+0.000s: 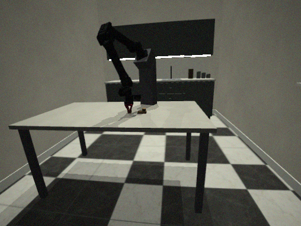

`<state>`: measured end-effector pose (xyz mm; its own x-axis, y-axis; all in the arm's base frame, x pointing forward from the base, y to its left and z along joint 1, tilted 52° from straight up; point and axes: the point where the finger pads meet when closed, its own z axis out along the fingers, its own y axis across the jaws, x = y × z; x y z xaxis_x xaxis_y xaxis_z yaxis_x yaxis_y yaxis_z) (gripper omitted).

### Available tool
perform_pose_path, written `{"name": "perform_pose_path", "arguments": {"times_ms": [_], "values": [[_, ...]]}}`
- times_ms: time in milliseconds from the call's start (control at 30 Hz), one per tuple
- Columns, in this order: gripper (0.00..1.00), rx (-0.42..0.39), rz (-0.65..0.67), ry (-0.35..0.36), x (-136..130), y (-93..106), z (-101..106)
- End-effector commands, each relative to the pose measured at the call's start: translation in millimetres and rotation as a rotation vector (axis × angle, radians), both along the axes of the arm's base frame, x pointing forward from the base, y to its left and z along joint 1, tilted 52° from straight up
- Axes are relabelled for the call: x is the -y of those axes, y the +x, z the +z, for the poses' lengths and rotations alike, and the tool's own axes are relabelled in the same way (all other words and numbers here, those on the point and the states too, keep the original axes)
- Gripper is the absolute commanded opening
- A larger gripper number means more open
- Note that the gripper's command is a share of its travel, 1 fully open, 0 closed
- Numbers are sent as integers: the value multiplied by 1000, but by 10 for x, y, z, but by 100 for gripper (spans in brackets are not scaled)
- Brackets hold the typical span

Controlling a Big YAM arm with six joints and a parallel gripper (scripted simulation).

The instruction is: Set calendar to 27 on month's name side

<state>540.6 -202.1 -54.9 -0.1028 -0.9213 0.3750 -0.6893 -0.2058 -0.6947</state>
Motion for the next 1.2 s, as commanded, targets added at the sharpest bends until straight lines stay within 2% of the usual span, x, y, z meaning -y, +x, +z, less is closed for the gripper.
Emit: {"name": "perform_pose_path", "arguments": {"times_ms": [0, 667, 900, 1167], "values": [[27, -30, 7, 6, -28, -134, -141], [27, -32, 9, 6, -32, -118, -136], [27, -12, 15, -4, -36, 1, -4], [27, -9, 17, -5, -50, 2, 18]]}}
